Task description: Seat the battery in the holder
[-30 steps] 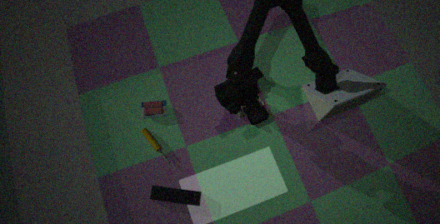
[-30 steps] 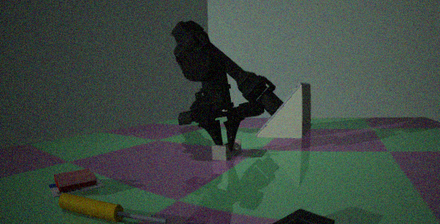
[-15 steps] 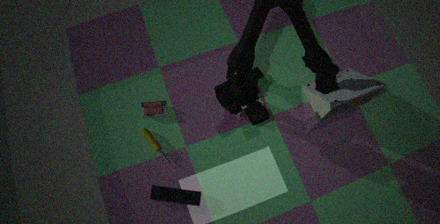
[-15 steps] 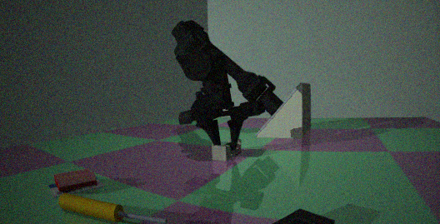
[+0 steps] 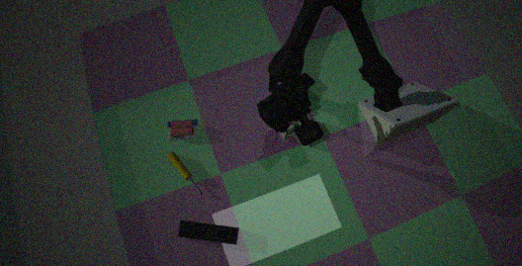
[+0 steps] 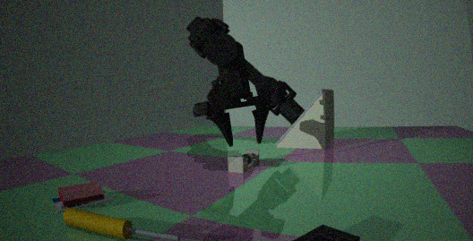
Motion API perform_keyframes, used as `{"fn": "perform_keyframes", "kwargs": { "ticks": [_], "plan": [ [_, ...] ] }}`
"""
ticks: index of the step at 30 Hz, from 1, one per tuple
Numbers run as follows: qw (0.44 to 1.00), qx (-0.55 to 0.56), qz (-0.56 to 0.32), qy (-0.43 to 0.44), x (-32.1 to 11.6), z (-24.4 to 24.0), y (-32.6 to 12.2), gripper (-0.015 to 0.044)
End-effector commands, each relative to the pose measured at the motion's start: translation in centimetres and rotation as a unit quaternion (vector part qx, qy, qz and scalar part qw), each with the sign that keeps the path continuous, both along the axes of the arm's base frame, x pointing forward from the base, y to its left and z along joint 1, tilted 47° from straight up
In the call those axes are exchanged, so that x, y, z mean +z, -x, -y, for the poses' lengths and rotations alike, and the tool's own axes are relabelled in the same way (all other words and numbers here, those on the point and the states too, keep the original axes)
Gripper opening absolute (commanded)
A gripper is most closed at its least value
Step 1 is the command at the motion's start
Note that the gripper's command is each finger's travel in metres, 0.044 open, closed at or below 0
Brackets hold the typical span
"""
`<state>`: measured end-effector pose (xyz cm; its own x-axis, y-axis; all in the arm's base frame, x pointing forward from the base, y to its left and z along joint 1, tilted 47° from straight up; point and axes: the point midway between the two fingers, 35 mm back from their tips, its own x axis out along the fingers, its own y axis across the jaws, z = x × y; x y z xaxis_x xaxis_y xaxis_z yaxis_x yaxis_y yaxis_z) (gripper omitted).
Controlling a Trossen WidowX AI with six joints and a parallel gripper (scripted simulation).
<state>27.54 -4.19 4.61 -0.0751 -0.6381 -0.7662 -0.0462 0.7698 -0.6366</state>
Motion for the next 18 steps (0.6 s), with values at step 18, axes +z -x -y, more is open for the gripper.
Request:
{"fn": "perform_keyframes", "kwargs": {
  "ticks": [18],
  "plan": [
    [1.000, 0.000, 0.012, -0.004, 3.1, -3.5, -0.2, 0.0440]
  ]
}}
